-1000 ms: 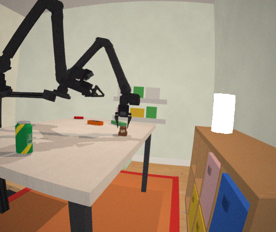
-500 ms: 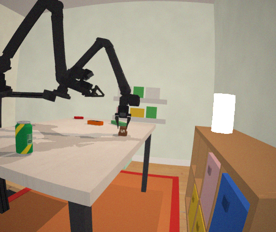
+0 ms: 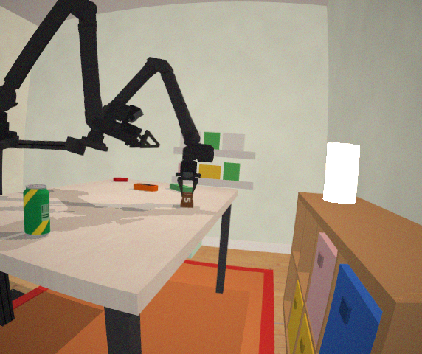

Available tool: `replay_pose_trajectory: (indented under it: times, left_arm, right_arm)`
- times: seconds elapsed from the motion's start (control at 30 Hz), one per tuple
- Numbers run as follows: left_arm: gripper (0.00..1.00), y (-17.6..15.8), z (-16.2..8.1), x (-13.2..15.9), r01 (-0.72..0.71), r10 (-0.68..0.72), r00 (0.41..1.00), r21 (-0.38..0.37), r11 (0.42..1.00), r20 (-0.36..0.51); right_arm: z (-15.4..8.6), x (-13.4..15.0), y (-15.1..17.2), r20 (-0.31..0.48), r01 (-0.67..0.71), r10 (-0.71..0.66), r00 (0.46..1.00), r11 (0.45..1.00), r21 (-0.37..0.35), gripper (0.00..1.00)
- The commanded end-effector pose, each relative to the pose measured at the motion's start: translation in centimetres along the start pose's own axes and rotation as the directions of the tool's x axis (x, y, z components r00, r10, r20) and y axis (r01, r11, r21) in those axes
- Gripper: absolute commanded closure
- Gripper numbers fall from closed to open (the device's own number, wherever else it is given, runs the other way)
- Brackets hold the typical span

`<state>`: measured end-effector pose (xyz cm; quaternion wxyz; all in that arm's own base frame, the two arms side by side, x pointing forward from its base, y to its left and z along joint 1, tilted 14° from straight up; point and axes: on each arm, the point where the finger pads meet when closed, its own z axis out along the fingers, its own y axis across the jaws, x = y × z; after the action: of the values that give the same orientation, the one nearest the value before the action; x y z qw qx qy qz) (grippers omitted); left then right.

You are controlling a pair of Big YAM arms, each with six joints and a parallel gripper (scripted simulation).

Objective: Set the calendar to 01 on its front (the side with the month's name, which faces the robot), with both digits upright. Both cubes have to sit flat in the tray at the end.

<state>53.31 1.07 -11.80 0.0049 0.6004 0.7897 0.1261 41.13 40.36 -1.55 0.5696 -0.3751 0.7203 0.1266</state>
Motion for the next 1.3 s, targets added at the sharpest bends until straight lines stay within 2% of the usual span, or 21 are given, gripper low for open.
replay_pose_trajectory:
  times: [0.0, 0.07, 0.13, 0.17, 0.2, 0.3, 0.37, 0.43, 0.53, 0.7, 0.73, 0.83, 0.9, 0.93, 1.03, 1.1, 1.17, 1.27]
  left_arm:
    - [0.64, 0.1, 1.4, 0.5, 0.008, -0.008, 1.0, 0.011, 1.0, -0.002]
    - [0.66, 0.1, 1.4, 0.5, 0.008, -0.008, 1.0, 0.011, 1.0, -0.002]
    - [0.88, 0.1, 1.4, 0.5, 0.008, -0.008, 1.0, 0.011, 1.0, -0.002]
    - [1.0, 0.5, 0.2, -0.1, 0.002, -0.002, 1.0, -0.004, 1.0, 0.003]
    - [1.0, 0.5, 0.2, -0.1, 0.002, -0.002, 1.0, -0.004, 1.0, 0.003]
    - [0.66, 0.2, -0.1, 0.0, 0.001, -0.001, 1.0, 0.006, 1.0, 0.002]
    - [0.65, 0.8, -2.2, -0.4, 0.009, -0.009, 1.0, -0.016, 1.0, 0.009]
    - [0.65, -0.1, -3.5, -0.5, -0.001, 0.001, 1.0, -0.004, 1.0, 0.005]
    - [0.65, 0.7, -5.5, -0.7, 0.002, -0.002, 1.0, -0.018, 1.0, 0.009]
    - [0.65, 0.6, -5.9, -0.7, 0.003, -0.003, 1.0, -0.017, 1.0, 0.009]
    - [0.65, 0.0, -4.9, -0.7, -0.001, 0.001, 1.0, 0.003, 1.0, 0.002]
    - [0.65, 0.1, -5.1, -0.2, 0.009, -0.009, 1.0, 0.005, 1.0, -0.001]
    - [0.65, 0.1, -5.5, -0.5, 0.004, -0.004, 1.0, 0.004, 1.0, 0.0]
    - [0.65, 0.6, -6.7, -0.7, 0.004, -0.004, 1.0, -0.016, 1.0, 0.008]
    - [0.65, 0.6, -7.5, -0.6, 0.005, -0.005, 1.0, -0.016, 1.0, 0.007]
    - [0.65, 0.6, -8.0, -0.6, 0.005, -0.005, 1.0, -0.016, 1.0, 0.007]
    - [0.65, 0.6, -8.0, -0.6, 0.005, -0.005, 1.0, -0.016, 1.0, 0.007]
    - [0.65, 0.6, -8.7, -0.6, 0.004, -0.004, 1.0, -0.017, 1.0, 0.007]
  right_arm:
    - [0.6, -1.8, -0.2, 0.036, -0.002, 0.001, 0.999, 1.0, 0.005, 0.0]
    - [0.6, -1.8, -0.2, 0.036, -0.002, 0.001, 0.999, 1.0, 0.005, 0.0]
    - [0.6, -1.8, -0.2, 0.036, -0.002, 0.001, 0.999, 1.0, 0.005, 0.0]
    - [0.6, -1.8, -0.2, 0.036, -0.002, 0.001, 0.999, 1.0, 0.005, 0.0]
    - [0.6, -1.8, -0.2, 0.036, -0.002, 0.001, 0.999, 1.0, 0.005, 0.0]
    - [0.6, -1.8, -0.2, 0.036, -0.002, 0.001, 0.999, 1.0, 0.005, 0.0]
    - [0.6, -1.8, -0.2, 0.036, -0.002, 0.001, 0.999, 1.0, 0.005, 0.0]
    - [0.6, -1.8, -0.2, 0.036, -0.002, 0.001, 0.999, 1.0, 0.005, 0.0]
    - [0.6, -1.8, -0.2, 0.036, -0.002, 0.001, 0.999, 1.0, 0.005, 0.0]
    - [0.6, -1.8, -0.2, 0.036, -0.002, 0.001, 0.999, 1.0, 0.005, 0.0]
    - [0.9, -3.2, -0.3, 0.056, -0.023, 0.022, 0.998, 1.0, 0.005, 0.0]
    - [0.9, -2.9, 0.5, 0.024, -0.09, 0.09, 0.996, 0.996, 0.006, 0.0]
    - [1.0, -2.3, 0.5, -0.02, -0.166, 0.167, 0.986, 0.985, 0.047, 0.0]
    - [1.0, -1.9, 0.5, -0.045, -0.201, 0.205, 0.978, 0.976, 0.085, 0.0]
    - [0.6, -0.9, 0.0, -0.103, -0.275, 0.305, 0.947, 0.933, 0.233, 0.0]
    - [0.1, -0.4, -0.4, -0.119, -0.292, 0.345, 0.931, 0.9, 0.325, 0.0]
    - [0.1, -0.4, -0.4, -0.119, -0.292, 0.345, 0.931, 0.9, 0.325, 0.0]
    - [-1.0, -0.1, -1.1, -0.123, -0.289, 0.382, 0.916, 0.841, 0.458, 0.0]
